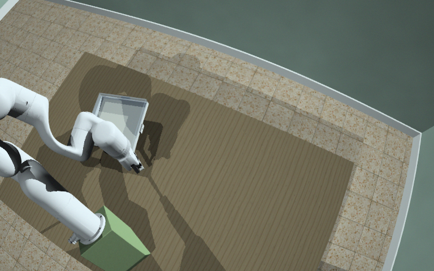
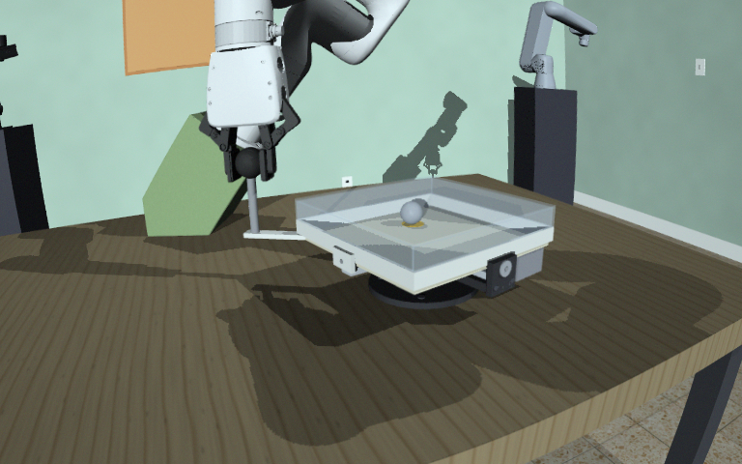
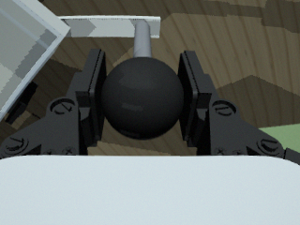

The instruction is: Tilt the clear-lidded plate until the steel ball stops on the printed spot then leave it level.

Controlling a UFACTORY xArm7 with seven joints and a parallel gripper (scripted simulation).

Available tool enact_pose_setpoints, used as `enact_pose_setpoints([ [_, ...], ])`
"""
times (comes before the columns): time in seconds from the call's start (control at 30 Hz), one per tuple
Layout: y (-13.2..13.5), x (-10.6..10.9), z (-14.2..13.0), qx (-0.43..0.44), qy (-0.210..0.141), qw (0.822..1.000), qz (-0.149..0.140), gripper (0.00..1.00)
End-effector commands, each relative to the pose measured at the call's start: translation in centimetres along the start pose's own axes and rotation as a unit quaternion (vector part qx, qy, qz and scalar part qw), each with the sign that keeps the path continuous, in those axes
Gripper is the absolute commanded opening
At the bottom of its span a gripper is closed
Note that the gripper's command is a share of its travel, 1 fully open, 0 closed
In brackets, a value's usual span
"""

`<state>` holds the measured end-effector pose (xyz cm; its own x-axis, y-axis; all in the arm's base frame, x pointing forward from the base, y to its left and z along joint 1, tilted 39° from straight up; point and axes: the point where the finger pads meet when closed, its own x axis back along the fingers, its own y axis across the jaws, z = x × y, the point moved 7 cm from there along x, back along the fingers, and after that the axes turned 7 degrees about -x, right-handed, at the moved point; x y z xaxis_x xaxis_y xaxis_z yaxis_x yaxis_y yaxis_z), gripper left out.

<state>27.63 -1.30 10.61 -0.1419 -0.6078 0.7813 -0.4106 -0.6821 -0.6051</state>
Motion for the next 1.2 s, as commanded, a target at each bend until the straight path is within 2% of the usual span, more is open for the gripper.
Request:
enact_pose_setpoints([
  [0.0,0.01,0.04,0.21,-0.001,0.0,1.0,0.0,0.0],
  [1.17,0.18,-0.34,0.17,-0.001,0.0,1.0,0.0,0.0],
])
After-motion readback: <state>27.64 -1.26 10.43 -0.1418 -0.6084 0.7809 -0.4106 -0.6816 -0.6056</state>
